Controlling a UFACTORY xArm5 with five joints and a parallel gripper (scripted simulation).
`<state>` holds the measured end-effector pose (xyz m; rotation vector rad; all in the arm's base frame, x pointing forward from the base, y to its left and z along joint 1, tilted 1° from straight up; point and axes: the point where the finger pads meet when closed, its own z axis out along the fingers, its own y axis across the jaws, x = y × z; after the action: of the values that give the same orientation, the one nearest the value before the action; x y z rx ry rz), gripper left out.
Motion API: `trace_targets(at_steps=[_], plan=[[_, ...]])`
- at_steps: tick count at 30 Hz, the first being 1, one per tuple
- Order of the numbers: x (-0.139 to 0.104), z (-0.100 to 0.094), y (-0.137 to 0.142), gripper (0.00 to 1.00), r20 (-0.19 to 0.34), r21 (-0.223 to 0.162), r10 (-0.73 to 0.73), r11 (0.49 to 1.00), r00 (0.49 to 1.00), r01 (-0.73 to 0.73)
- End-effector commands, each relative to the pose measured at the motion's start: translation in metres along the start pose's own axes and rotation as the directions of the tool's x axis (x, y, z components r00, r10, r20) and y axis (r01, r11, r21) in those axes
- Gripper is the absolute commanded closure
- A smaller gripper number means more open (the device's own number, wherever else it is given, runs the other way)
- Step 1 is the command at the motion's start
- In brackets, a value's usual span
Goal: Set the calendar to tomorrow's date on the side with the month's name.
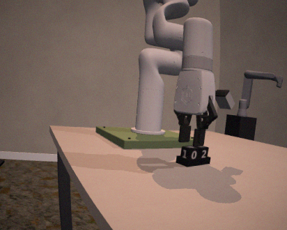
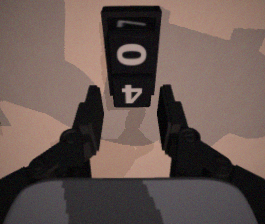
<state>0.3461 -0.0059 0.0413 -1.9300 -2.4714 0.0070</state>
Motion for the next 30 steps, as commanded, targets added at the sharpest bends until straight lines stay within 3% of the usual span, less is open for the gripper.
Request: trace_targets(at_steps=[1,17,30], plan=[[0.000,-0.001,0.001,0.51,0.001,-0.003,0.000,1.000,1.000,0.000],[0.000,0.000,0.001,0.51,0.001,-0.003,0.000,1.000,1.000,0.000],[0.000,0.015,0.001,0.51,0.001,-0.003,0.000,1.000,1.000,0.000]])
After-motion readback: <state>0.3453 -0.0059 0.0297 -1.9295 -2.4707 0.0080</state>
